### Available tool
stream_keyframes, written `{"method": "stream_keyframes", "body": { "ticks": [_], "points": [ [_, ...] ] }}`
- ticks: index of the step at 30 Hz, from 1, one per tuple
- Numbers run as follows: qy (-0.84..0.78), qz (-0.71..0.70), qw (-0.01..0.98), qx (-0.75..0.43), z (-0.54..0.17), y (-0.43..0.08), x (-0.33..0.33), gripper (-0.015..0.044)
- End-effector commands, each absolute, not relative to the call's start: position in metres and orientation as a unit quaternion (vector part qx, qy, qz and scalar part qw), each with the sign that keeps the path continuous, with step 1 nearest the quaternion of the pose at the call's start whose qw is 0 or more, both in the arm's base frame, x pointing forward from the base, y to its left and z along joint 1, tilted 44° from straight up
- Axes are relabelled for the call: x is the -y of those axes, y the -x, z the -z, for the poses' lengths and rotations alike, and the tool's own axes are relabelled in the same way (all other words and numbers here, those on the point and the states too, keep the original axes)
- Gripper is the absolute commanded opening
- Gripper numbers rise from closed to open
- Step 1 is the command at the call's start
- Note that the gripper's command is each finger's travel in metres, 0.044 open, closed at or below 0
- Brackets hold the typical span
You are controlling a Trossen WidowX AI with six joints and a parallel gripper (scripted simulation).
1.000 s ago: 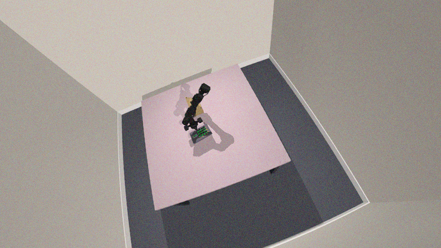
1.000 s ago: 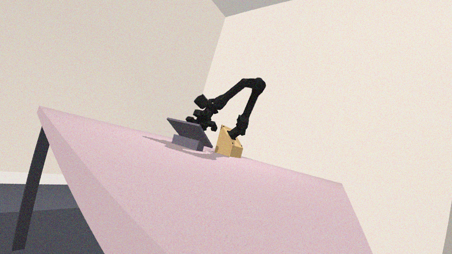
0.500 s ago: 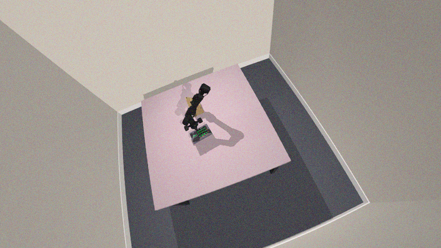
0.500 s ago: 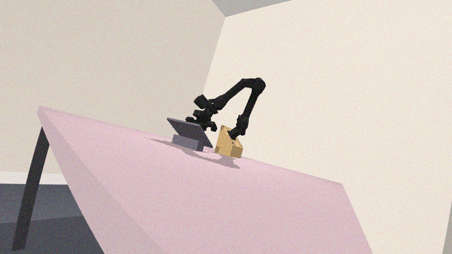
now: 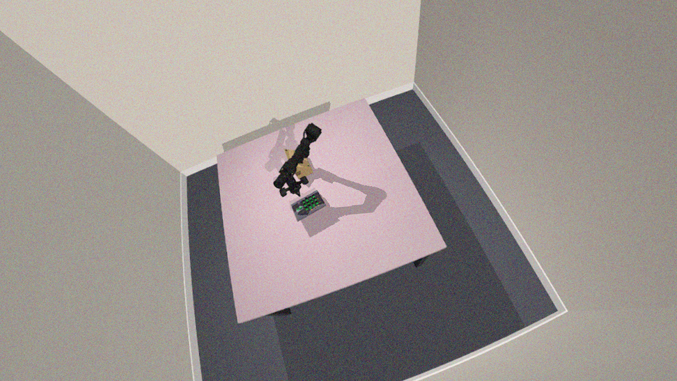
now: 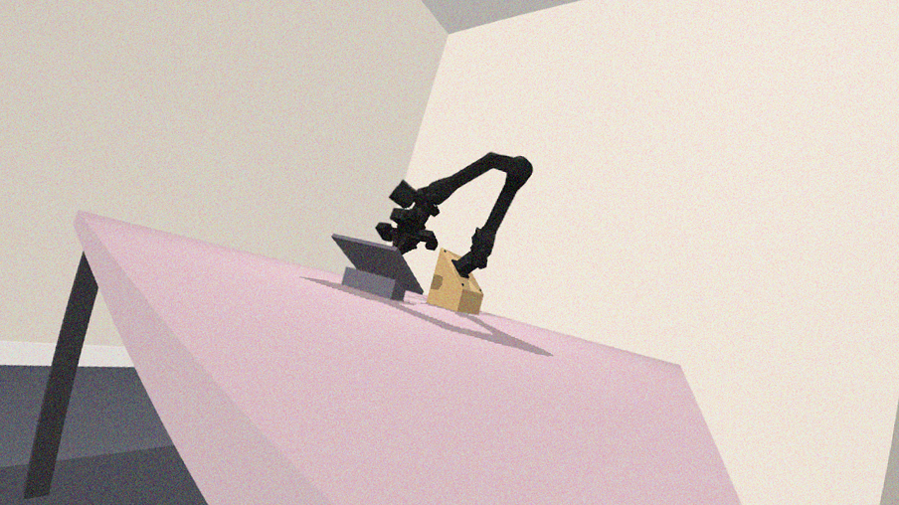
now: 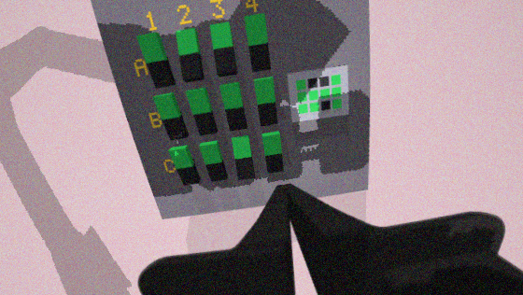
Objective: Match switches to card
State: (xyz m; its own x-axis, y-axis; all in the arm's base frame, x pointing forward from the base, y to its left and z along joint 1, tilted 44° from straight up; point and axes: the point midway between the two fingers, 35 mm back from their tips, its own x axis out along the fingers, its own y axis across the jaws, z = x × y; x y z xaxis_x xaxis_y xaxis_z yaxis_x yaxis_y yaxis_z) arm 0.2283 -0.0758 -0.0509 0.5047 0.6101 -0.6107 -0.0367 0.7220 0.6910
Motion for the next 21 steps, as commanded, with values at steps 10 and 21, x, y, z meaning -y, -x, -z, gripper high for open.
{"method": "stream_keyframes", "body": {
  "ticks": [10,21],
  "points": [
    [-0.31,-0.202,0.809,-0.456,-0.006,-0.25,0.086,0.0],
    [-0.311,-0.203,0.809,-0.456,-0.015,-0.255,0.084,0.0]
  ]
}}
